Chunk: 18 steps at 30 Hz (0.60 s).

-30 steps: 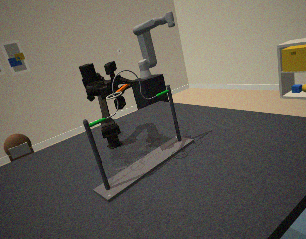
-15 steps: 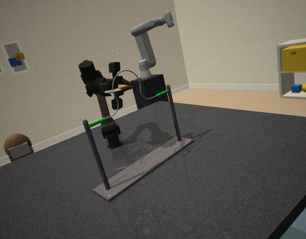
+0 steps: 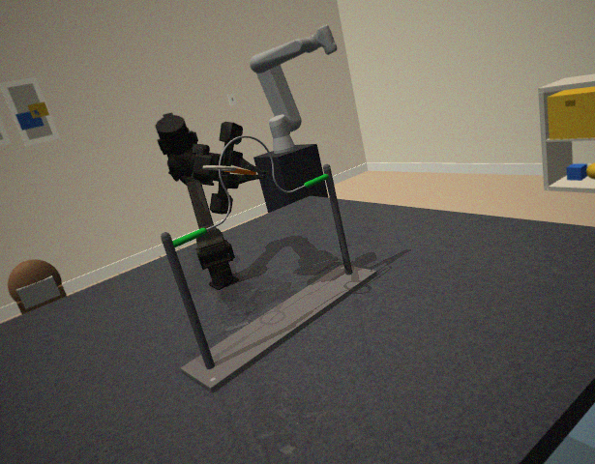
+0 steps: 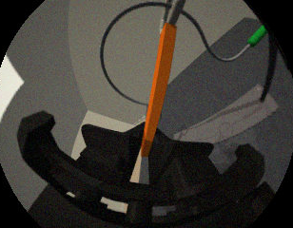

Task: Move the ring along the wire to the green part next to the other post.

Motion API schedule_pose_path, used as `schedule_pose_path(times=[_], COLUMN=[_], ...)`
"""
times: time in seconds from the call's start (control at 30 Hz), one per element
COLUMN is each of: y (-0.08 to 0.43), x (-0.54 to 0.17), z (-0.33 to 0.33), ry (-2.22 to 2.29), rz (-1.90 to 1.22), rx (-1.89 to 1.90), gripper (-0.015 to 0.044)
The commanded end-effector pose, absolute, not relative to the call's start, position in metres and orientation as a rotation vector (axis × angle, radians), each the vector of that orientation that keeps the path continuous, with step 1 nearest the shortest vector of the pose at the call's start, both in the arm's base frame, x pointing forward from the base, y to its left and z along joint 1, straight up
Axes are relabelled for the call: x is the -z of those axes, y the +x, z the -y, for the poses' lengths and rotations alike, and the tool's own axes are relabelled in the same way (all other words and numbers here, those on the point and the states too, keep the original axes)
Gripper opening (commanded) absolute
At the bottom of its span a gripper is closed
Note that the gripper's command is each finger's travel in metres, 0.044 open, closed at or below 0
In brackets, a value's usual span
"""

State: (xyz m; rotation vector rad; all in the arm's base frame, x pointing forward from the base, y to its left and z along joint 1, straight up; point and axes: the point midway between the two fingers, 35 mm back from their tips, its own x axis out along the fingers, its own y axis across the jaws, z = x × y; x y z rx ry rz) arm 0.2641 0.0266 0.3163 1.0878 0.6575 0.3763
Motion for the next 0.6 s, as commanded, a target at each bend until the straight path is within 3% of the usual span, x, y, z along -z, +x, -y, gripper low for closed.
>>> schedule_pose_path(times=[0.0, 0.57], y=[0.265, 0.266], x=[-0.315, -0.304], z=[-0.026, -0.019], ry=[1.032, 0.767], rz=[-0.657, -0.652], rx=[-0.36, -0.273], gripper=[-0.015, -0.015])
